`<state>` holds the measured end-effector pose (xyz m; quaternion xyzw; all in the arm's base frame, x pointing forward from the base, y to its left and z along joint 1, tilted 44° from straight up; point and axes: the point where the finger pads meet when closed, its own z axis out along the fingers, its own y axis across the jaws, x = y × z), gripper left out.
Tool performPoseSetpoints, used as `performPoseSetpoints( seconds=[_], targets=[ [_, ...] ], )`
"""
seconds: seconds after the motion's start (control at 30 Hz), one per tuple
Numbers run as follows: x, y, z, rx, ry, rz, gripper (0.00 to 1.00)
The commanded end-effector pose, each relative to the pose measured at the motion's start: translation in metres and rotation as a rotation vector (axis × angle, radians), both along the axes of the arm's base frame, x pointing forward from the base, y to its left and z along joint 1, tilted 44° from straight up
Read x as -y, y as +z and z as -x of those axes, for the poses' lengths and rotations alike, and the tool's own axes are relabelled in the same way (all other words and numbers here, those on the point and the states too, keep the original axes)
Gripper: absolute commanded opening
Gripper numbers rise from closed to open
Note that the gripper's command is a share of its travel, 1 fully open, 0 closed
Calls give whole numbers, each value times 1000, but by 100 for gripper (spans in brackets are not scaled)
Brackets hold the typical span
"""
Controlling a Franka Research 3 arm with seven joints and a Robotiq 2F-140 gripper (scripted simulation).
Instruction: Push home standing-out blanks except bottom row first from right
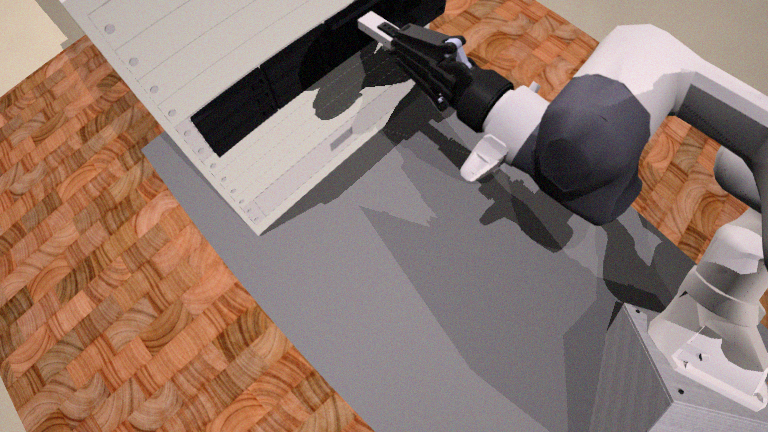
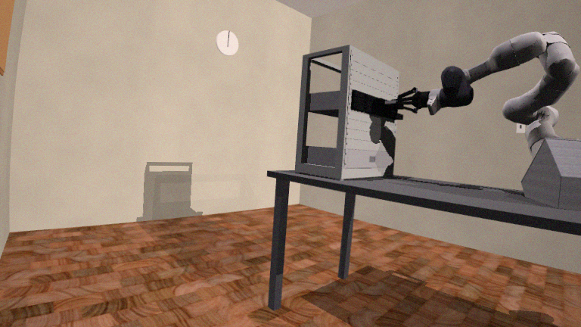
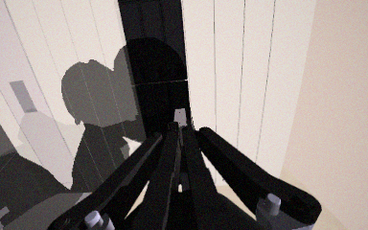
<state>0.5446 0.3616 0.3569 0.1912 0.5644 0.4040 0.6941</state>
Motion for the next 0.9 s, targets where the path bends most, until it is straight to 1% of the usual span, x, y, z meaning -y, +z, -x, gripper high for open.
performPoseSetpoints(
  seconds=[0.0,0.87],
  targets=[
    [-14,9,3,19,28,1,0],
    [-17,11,1,19,28,1,0]
  ],
)
